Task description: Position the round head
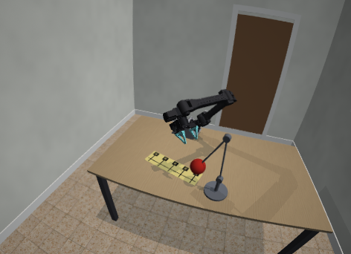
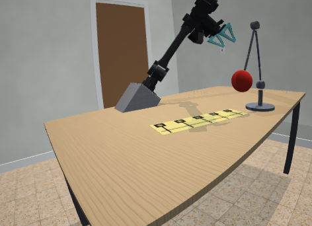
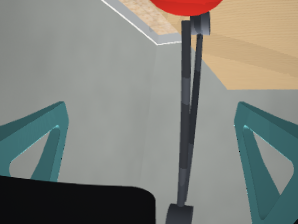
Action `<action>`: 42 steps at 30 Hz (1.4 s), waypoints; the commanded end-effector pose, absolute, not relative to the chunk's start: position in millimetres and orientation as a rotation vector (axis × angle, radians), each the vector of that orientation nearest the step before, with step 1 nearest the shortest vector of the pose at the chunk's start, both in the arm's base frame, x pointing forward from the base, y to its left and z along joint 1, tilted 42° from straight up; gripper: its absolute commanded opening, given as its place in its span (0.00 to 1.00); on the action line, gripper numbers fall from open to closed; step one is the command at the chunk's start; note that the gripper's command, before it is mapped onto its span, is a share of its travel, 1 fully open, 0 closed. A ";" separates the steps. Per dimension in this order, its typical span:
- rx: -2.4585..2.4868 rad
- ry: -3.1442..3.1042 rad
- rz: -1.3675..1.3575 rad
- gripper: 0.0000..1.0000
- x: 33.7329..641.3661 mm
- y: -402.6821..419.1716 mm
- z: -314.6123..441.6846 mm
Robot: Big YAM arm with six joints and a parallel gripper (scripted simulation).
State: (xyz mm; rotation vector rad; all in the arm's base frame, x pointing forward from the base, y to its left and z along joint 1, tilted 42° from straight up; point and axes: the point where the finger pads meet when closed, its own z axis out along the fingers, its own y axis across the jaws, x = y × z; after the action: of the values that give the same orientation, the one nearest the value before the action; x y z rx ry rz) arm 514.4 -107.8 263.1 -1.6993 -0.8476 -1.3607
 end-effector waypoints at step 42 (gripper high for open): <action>-1.514 -0.968 -1.333 1.00 533.2 -18.6 281.6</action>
State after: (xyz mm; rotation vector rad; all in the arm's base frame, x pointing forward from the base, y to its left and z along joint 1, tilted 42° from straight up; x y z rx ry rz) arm 530.9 -16.4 273.8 -1.5396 -0.9476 -1.3206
